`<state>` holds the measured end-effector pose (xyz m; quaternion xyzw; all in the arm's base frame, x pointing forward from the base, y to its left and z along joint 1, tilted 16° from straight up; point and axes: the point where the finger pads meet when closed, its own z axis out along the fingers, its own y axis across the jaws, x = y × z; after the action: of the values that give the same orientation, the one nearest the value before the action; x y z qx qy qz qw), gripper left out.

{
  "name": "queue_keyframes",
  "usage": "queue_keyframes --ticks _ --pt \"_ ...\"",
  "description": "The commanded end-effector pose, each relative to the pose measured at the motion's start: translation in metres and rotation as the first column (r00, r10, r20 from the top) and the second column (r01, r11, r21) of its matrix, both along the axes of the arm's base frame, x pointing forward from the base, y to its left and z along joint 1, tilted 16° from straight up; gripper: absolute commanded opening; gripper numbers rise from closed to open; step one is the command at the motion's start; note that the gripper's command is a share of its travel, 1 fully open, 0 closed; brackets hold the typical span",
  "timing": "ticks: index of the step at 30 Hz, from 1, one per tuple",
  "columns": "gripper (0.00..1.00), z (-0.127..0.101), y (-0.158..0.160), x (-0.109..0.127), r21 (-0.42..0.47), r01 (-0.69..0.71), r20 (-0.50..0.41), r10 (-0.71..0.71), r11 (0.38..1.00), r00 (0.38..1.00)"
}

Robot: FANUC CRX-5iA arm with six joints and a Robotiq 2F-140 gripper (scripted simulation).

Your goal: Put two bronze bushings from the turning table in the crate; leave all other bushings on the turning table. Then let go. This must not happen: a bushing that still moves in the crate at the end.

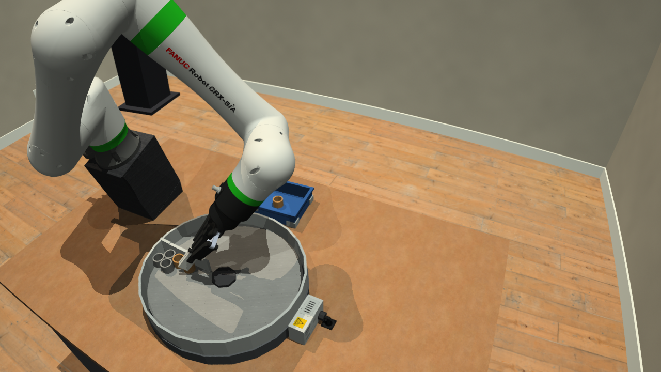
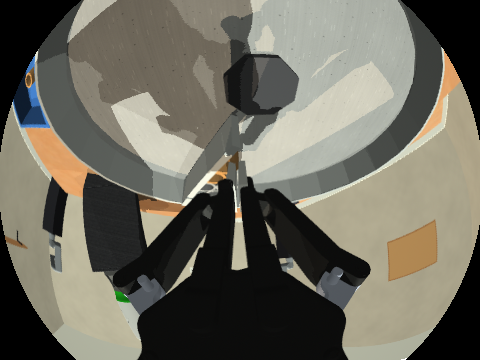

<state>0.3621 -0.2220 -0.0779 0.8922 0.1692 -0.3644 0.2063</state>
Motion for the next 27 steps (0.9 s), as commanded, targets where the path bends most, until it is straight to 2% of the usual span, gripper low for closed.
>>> queue_keyframes --ticks 1,21,27 --pt "0.00 -0.0003 0.0006 -0.0002 0.001 0.001 0.000 -0.001 1.000 1.000" --pt "0.00 -0.0001 0.0006 -0.0002 0.001 0.001 0.000 -0.001 1.000 1.000" --pt "0.00 0.0094 0.0033 -0.0001 0.001 0.001 0.000 -0.001 1.000 1.000"
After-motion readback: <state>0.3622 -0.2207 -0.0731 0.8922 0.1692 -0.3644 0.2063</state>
